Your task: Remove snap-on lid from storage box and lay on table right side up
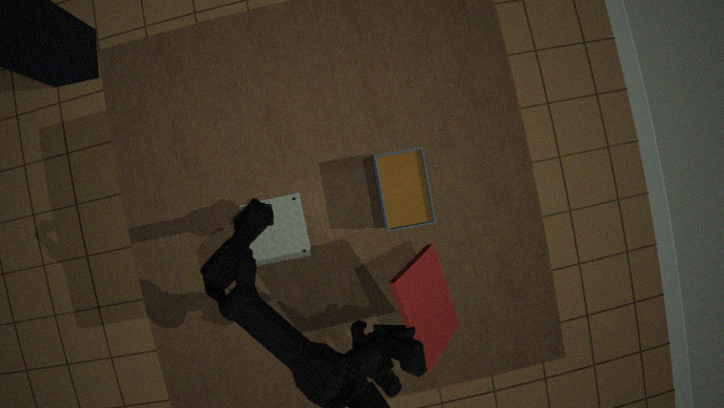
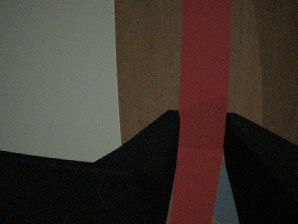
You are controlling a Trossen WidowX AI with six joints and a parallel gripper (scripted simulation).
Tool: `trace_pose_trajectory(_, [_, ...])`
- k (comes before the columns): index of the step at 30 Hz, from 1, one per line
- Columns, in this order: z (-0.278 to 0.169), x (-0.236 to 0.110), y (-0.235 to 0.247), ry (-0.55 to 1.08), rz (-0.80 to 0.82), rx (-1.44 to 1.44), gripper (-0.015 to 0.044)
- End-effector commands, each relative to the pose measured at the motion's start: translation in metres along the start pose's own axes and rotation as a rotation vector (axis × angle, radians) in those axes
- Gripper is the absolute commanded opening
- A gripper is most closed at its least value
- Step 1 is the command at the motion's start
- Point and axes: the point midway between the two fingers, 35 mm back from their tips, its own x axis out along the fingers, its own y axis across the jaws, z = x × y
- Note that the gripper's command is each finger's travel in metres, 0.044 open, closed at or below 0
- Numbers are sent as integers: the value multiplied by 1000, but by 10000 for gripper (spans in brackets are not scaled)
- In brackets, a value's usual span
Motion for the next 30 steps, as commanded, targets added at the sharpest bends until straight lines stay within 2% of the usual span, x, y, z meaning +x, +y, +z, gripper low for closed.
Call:
trace_pose_trajectory(1, [-1,1,-1,5,11,-7,0])
trace_pose_trajectory(30, [-1,19,-23,5,11,-7,0])
